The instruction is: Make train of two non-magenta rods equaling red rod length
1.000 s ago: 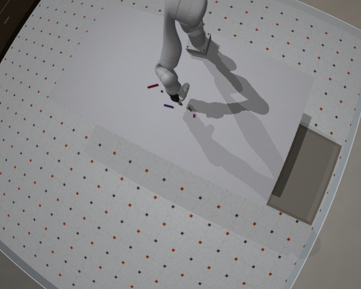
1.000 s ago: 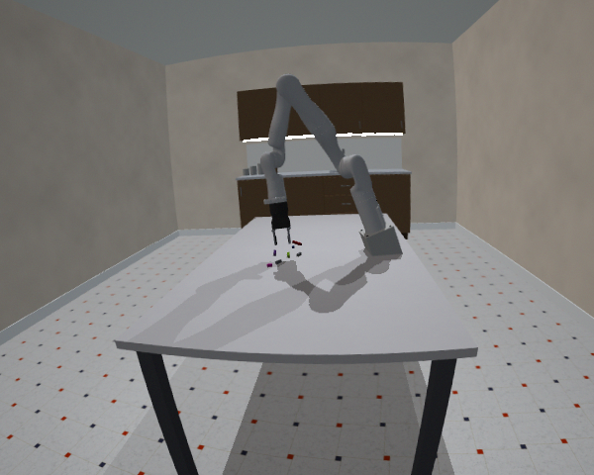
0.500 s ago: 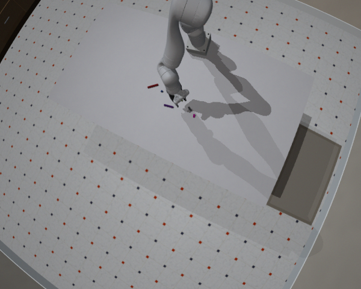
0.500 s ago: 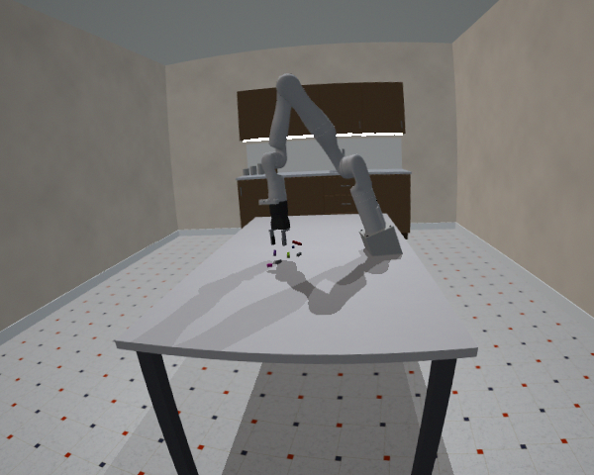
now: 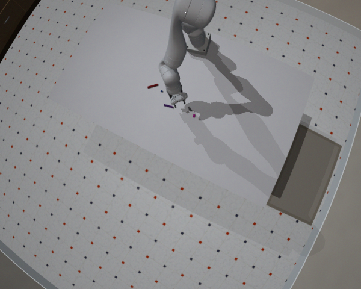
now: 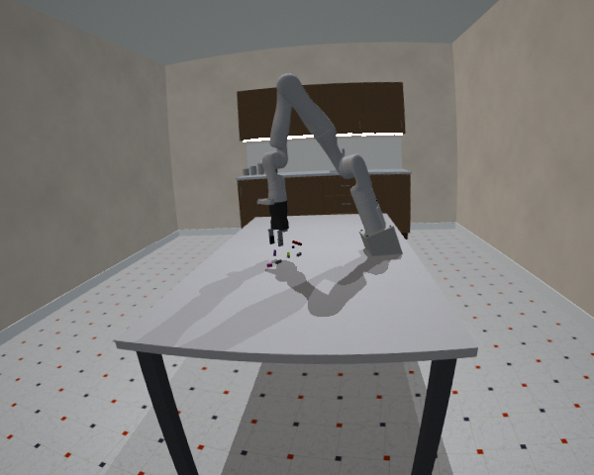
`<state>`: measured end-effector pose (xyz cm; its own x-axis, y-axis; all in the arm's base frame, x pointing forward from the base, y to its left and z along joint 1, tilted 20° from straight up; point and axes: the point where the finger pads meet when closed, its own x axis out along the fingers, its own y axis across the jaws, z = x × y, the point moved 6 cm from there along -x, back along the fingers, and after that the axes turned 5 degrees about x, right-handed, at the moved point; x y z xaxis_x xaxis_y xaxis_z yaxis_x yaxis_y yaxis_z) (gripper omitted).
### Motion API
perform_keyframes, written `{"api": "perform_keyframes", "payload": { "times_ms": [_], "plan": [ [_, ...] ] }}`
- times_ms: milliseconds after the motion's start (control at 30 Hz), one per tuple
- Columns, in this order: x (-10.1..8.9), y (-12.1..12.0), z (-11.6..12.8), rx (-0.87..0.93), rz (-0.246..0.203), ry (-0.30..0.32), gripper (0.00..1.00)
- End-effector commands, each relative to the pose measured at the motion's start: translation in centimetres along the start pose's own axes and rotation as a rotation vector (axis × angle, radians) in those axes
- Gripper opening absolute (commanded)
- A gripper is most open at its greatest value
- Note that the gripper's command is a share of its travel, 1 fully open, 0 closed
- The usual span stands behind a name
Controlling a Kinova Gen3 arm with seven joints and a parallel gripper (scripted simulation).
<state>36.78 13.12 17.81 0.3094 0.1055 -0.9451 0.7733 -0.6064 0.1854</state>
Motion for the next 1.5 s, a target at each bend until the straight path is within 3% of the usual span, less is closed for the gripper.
{"api": "perform_keyframes", "payload": {
  "times_ms": [0,1467],
  "plan": [
    [-0.02,-0.03,-0.11,0.018,0.002,0.002,1.0],
    [-0.04,0.18,-0.19,0.073,0.008,0.006,1.0]
  ]
}}
